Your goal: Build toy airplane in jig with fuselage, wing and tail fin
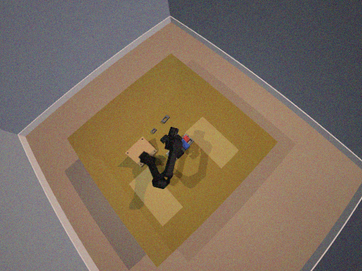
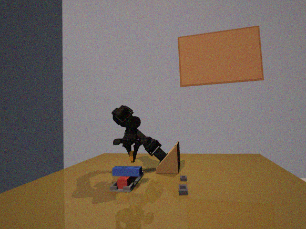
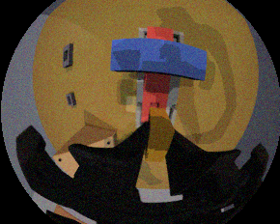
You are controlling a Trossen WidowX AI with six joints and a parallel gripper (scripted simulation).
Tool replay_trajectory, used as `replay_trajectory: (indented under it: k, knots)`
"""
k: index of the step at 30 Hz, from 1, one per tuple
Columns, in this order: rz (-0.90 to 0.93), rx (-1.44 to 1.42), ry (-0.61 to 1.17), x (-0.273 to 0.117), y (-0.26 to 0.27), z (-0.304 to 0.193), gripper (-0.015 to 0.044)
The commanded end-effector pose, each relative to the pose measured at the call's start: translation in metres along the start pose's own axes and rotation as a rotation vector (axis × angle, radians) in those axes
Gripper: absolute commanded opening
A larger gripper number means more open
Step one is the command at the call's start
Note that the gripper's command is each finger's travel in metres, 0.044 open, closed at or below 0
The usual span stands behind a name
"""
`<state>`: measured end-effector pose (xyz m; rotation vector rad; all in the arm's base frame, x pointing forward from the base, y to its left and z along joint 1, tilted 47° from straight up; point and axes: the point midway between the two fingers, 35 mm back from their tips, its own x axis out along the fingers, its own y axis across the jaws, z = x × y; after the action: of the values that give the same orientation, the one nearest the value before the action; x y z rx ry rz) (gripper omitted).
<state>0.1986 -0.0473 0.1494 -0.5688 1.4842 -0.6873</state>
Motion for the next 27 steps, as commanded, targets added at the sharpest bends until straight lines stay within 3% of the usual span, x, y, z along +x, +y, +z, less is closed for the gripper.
replay_trajectory:
  k: [1,27]
  knots:
    - [-0.009,-0.01,0.005,0.0019,-0.0009,-0.0023,0.0065]
    - [-0.008,-0.01,0.005,0.0068,-0.0016,-0.0033,0.0065]
